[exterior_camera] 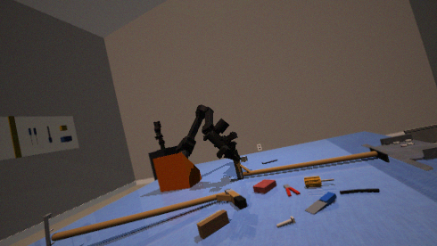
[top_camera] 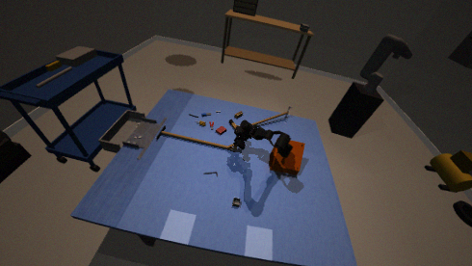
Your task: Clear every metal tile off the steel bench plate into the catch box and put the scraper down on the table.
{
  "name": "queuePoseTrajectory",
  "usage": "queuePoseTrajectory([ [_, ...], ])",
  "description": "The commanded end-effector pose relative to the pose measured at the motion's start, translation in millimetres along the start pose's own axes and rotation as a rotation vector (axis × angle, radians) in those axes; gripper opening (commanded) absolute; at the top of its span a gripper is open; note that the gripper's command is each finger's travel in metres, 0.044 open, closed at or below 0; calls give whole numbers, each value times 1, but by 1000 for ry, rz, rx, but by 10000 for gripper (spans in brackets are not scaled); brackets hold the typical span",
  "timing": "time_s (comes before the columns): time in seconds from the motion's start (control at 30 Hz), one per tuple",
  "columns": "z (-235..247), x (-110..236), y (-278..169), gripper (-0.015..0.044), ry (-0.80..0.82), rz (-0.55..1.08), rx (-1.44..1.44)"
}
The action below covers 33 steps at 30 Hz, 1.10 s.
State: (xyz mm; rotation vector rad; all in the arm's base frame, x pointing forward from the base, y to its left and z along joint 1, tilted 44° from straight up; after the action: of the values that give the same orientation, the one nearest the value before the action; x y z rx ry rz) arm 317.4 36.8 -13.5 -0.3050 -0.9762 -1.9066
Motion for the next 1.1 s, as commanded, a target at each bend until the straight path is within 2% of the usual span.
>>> queuePoseTrajectory([
  [0.0,6,1,3,0,-1,-7,9],
  [1.07,48,5,1,0,4,-8,9],
])
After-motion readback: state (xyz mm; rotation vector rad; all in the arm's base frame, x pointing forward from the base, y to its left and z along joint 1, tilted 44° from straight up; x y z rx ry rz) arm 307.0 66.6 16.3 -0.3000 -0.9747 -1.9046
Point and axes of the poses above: the point midway between the two fingers, 35 mm back from their tips, its own x axis back along the fingers, its own z axis across the jaws, y = z × x, the point moved 2 cm from there along x, back along the fingers, and after that the axes turned 5 degrees about x, right-handed, at the moved point
